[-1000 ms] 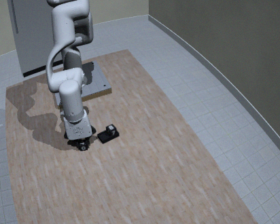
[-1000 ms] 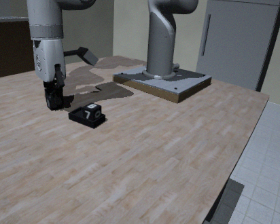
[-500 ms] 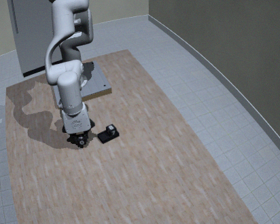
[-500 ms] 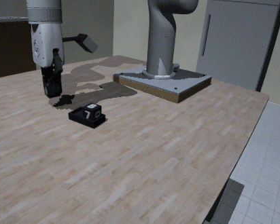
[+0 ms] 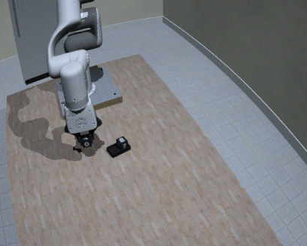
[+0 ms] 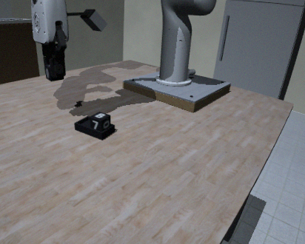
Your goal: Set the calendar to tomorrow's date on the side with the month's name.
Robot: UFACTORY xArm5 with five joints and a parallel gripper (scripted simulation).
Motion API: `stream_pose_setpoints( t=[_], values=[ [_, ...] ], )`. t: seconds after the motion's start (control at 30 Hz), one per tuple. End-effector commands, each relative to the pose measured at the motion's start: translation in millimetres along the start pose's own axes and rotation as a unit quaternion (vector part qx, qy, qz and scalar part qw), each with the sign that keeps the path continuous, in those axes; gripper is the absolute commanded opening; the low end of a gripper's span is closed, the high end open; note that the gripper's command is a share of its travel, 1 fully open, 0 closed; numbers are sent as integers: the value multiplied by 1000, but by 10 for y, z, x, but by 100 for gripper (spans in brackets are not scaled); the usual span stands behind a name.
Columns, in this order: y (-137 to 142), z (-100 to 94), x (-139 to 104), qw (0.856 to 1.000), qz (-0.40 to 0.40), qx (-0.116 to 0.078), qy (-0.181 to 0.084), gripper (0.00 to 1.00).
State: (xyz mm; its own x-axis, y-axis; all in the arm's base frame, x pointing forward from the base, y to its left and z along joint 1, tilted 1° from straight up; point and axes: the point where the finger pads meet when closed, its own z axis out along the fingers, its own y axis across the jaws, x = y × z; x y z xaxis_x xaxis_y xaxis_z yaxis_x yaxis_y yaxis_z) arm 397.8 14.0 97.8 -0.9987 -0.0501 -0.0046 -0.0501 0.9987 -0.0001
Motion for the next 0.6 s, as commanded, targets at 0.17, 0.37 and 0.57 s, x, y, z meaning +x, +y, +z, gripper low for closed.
stream_pose_setpoints(
  t=[0.17,0.37,0.57],
  values=[
    [2,-34,-8,1000,-2,0,-1,29],
    [55,-39,-26,993,-120,0,0,29],
    [80,-41,-34,985,-175,0,0,29]
  ],
)
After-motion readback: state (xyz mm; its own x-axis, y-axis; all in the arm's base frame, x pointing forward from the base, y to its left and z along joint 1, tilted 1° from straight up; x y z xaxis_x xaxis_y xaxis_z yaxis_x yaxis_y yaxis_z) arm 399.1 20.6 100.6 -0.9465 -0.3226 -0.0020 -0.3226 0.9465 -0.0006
